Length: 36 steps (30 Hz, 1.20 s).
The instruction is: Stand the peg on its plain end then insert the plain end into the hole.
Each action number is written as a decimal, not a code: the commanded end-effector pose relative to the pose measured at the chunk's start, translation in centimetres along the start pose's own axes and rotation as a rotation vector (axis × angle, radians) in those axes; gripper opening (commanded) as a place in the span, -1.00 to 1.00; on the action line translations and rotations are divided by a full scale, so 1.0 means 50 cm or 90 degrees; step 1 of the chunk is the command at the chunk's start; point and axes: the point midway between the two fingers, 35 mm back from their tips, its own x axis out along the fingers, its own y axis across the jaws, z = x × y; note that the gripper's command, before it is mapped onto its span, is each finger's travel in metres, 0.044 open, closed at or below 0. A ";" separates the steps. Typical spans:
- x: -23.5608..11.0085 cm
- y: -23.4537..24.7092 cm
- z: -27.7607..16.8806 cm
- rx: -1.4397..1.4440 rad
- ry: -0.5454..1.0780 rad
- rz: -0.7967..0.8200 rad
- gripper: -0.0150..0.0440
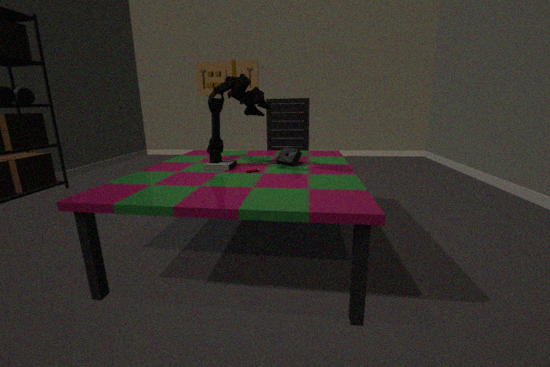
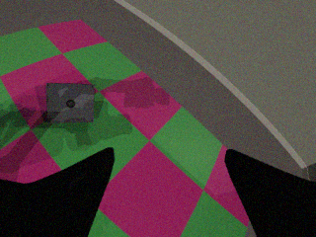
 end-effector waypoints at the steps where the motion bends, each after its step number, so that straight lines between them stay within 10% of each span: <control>1: 0.002 0.001 -0.002 0.002 0.002 0.002 0.95; 36: 0.233 0.363 -0.298 0.194 0.598 0.206 1.00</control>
